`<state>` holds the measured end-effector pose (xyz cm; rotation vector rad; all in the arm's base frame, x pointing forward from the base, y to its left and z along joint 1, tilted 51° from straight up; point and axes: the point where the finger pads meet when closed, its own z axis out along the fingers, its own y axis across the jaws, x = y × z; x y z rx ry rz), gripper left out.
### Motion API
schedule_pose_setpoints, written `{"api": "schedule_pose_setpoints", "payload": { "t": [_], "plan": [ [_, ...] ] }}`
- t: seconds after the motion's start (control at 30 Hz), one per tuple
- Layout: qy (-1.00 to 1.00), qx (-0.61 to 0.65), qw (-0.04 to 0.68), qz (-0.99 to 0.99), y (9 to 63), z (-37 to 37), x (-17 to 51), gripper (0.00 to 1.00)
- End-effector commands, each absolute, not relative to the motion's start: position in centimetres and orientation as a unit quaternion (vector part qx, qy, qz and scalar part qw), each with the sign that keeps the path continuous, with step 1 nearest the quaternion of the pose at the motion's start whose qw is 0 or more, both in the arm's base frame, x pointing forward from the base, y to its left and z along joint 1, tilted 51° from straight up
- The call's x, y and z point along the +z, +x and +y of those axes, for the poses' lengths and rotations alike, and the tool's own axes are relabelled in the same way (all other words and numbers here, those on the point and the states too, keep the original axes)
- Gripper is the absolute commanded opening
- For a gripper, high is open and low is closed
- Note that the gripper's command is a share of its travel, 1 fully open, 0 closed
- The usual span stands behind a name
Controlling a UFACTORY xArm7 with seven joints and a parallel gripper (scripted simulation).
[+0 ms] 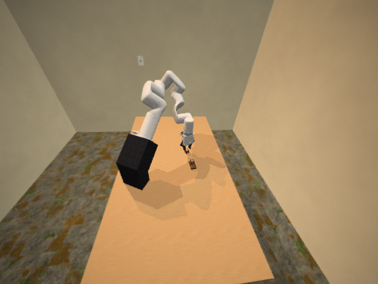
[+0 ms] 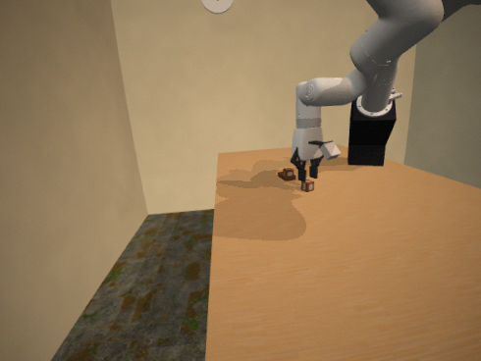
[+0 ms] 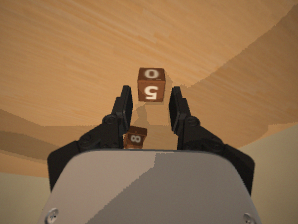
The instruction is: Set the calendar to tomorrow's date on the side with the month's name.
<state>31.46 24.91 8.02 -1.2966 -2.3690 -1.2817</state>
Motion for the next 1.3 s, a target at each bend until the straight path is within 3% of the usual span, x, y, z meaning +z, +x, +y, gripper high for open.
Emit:
{"api": "schedule_pose_setpoints", "payload": {
  "t": [0.0, 1.27],
  "plan": [
    [-0.433, -0.428, 0.075, -0.790, 31.6, 25.0, 7.9, 0.49],
    [-0.433, -0.428, 0.075, -0.790, 32.2, 26.9, 6.3, 0.49]
  ]
}}
